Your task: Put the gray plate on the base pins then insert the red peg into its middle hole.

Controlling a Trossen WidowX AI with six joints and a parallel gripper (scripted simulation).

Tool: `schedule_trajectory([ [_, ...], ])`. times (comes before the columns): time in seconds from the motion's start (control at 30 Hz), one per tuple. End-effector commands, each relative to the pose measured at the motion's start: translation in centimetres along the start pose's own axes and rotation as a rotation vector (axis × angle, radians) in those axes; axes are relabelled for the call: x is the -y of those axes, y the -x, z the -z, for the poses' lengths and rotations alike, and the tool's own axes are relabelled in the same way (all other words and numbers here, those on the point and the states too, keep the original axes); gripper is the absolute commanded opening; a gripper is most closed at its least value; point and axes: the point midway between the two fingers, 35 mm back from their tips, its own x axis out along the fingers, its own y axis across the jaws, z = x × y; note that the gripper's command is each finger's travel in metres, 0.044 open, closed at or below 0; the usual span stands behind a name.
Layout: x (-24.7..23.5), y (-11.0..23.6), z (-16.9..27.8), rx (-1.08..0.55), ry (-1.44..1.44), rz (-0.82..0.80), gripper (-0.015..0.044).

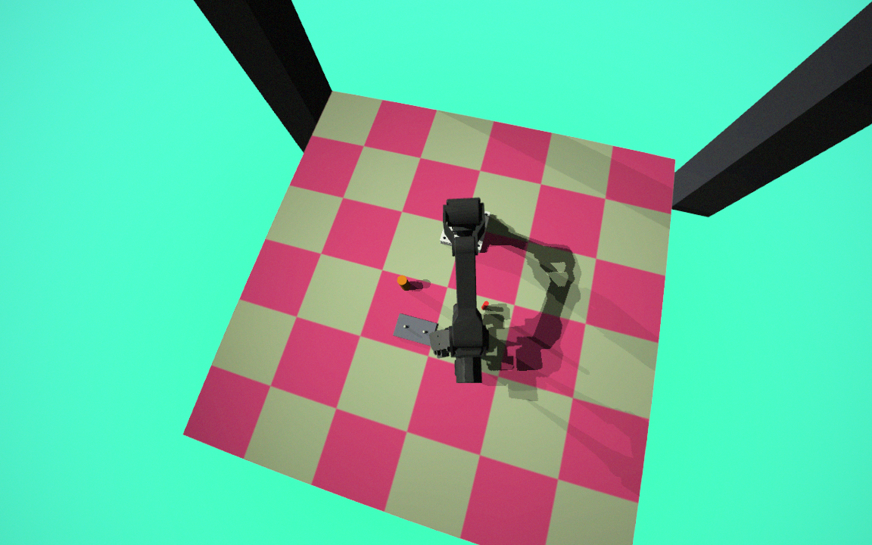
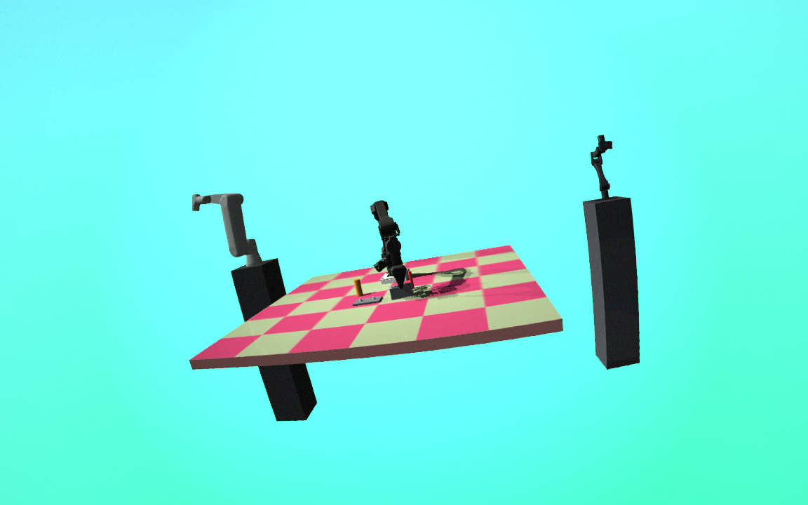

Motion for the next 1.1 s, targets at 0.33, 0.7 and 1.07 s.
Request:
schedule_trajectory([
  [0.33, 0.2, -2.5, 0.1, -0.004, 0.004, 0.01, 0.044],
  [0.7, 0.3, -4.0, 0.1, -0.004, 0.004, 0.01, 0.044],
  [1.07, 0.3, -4.0, 0.1, -0.004, 0.004, 0.01, 0.0151],
])
